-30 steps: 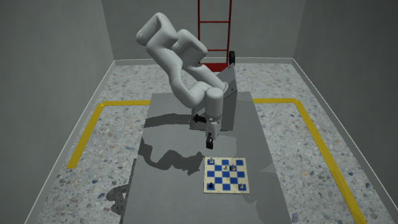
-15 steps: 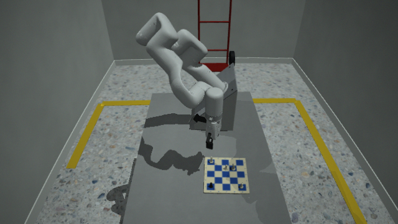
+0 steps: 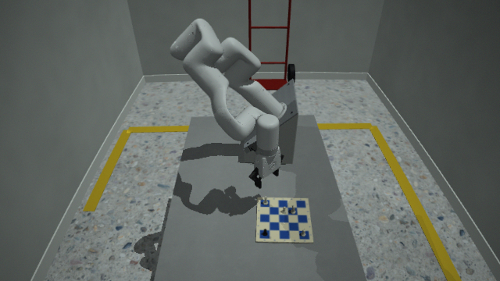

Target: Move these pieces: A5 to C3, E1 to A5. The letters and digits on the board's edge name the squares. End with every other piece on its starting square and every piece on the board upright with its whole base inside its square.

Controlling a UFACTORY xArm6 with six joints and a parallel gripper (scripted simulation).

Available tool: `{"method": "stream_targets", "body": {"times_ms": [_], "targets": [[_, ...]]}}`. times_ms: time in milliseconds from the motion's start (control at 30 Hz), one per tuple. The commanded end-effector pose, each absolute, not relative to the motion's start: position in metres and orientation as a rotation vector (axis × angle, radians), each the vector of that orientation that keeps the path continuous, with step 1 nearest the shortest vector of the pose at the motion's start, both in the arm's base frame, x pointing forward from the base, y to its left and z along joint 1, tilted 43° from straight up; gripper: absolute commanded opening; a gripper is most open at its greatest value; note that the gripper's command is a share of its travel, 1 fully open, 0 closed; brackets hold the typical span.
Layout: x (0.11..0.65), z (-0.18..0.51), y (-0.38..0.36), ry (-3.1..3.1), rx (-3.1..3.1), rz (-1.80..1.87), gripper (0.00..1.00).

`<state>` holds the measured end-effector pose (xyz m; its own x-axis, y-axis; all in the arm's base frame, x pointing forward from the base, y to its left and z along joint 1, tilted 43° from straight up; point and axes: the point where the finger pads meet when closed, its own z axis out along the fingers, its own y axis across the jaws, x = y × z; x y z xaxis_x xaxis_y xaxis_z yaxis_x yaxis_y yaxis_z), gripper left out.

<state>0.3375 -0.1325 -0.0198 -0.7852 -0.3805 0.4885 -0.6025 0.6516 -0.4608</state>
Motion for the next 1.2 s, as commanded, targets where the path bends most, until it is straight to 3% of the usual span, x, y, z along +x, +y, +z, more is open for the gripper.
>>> {"method": "stream_targets", "body": {"times_ms": [0, 600, 633, 1167], "targets": [[0.338, -0.027, -0.140, -2.678, 0.443, 0.995, 1.00], [0.335, -0.039, -0.151, -2.880, -0.613, 1.152, 1.00], [0.335, -0.039, -0.151, -2.883, -0.673, 1.167, 0.37], [0.335, -0.039, -0.151, -2.884, -0.678, 1.169, 0.37]]}}
